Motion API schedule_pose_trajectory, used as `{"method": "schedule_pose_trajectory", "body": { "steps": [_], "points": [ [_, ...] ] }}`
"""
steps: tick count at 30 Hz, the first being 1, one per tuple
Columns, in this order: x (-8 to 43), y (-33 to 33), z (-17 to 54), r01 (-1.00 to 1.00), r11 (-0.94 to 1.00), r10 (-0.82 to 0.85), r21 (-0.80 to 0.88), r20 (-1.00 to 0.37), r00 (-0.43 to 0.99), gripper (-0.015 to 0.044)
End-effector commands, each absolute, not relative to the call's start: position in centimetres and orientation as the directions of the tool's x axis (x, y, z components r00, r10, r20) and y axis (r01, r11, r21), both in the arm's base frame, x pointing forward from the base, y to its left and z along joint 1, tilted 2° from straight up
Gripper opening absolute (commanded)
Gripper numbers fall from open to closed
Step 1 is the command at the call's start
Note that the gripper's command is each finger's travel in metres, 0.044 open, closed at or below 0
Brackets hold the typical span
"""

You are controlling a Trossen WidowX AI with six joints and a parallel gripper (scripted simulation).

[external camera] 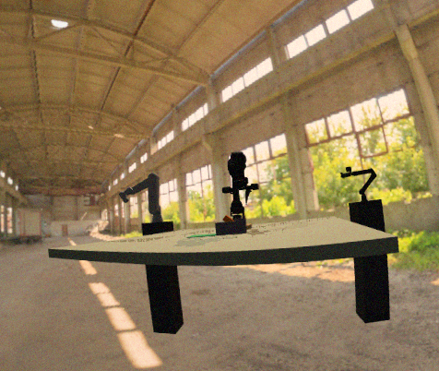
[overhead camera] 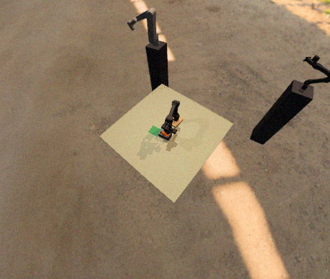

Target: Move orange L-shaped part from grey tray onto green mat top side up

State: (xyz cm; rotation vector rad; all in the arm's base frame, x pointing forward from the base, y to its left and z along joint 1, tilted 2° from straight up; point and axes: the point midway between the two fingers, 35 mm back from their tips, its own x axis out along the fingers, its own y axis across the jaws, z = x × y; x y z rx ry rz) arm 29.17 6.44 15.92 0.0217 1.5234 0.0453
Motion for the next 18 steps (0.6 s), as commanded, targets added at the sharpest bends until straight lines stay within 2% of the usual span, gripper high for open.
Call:
{"method": "schedule_pose_trajectory", "body": {
  "steps": [1,18],
  "points": [
    [28.89,6.22,16.36,-0.020,0.999,0.036,0.036,-0.999,0.031,0.0180],
    [29.08,6.42,16.09,-0.017,0.999,0.043,0.042,-0.998,0.045,0.0180]
  ]
}}
